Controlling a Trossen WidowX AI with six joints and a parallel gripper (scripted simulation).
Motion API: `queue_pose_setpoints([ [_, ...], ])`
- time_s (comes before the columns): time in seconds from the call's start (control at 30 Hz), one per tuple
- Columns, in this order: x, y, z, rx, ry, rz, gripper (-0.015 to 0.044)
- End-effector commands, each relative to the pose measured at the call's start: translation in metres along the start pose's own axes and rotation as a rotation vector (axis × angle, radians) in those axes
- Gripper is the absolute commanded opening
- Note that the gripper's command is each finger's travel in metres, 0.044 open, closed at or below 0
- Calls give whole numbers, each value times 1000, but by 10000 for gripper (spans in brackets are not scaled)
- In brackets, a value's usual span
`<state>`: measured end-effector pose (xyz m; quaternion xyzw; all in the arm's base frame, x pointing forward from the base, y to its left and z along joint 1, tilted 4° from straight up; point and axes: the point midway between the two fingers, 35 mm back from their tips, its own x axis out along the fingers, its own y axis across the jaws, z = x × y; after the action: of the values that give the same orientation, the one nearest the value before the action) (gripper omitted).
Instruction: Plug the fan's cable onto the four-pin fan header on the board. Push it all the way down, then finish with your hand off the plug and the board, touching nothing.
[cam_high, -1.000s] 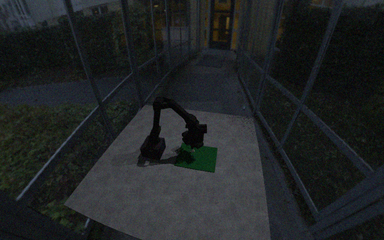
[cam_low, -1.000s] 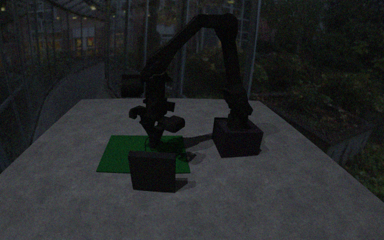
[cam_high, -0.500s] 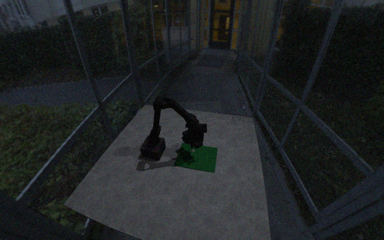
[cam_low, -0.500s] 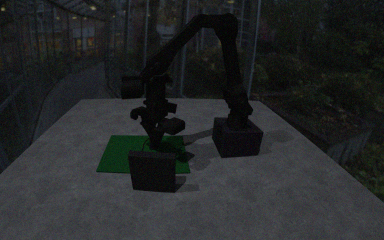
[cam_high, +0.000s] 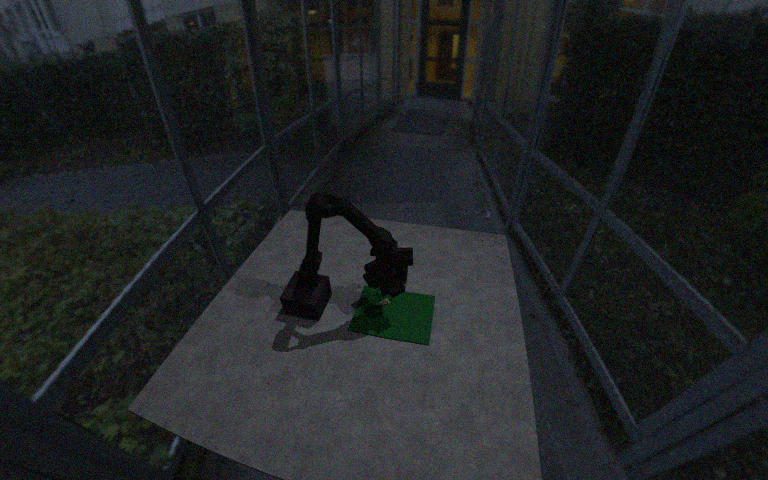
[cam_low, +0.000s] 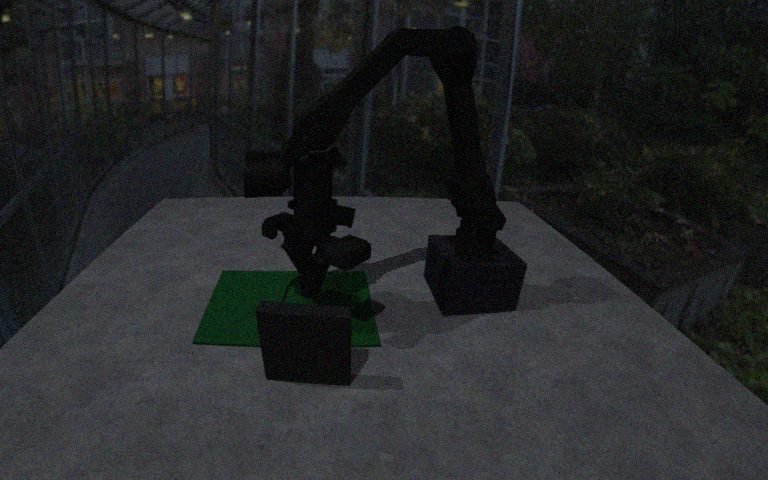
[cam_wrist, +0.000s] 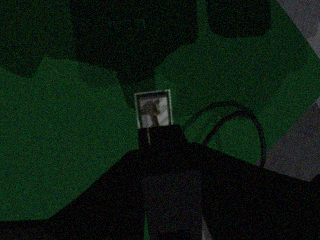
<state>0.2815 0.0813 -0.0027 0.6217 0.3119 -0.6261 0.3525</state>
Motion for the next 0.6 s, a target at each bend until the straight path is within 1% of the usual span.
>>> queue_pose_setpoints([
  [0.0,18,-1,2,-3,-5,-6,0],
  [0.57,21,-1,2,-4,-5,-6,0],
])
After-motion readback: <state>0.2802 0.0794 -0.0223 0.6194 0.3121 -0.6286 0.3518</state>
